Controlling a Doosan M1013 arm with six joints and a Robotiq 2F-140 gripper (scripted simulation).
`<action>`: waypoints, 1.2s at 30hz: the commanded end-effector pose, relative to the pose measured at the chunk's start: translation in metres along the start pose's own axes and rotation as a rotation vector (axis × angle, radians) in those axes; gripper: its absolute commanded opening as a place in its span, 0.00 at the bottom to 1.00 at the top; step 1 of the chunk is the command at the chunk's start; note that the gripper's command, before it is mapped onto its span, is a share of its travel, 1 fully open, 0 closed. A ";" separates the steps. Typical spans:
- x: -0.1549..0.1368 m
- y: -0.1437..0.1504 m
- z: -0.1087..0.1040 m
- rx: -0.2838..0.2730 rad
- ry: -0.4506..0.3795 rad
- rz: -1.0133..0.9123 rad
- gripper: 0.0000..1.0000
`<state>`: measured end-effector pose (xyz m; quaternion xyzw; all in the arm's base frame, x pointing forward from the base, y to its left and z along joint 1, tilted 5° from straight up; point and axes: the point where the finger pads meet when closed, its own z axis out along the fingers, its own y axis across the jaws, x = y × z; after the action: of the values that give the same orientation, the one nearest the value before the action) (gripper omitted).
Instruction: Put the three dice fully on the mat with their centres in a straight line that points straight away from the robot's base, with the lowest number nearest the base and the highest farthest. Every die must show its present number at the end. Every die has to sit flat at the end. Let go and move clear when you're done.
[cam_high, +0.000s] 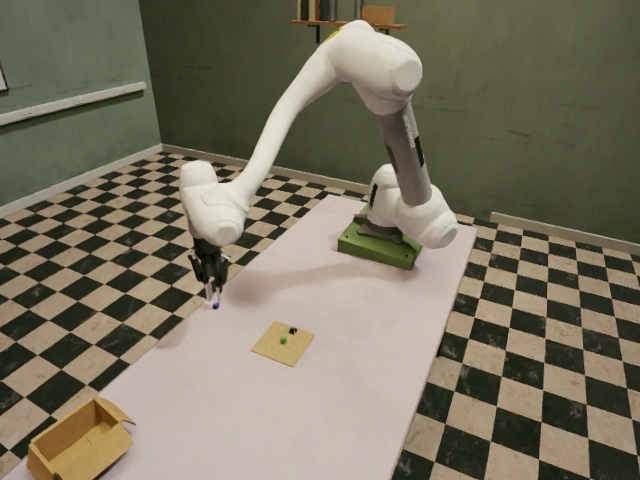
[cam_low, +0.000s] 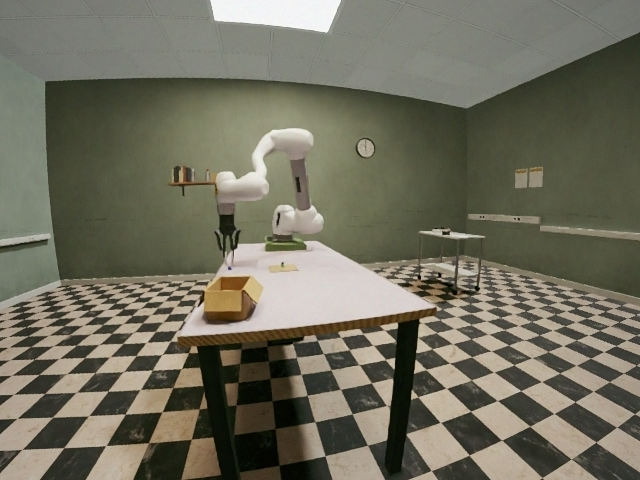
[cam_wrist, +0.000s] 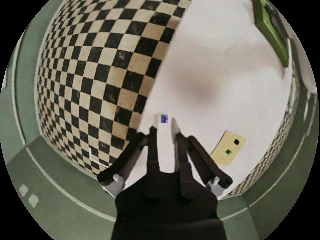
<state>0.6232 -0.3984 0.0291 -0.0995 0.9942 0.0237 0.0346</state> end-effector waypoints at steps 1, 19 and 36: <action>0.000 0.000 0.002 0.001 -0.001 0.000 0.27; 0.000 0.000 0.010 0.001 -0.001 0.000 0.27; 0.000 0.000 0.010 0.001 -0.001 0.000 0.27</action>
<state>0.6239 -0.3979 0.0183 -0.0995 0.9942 0.0237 0.0346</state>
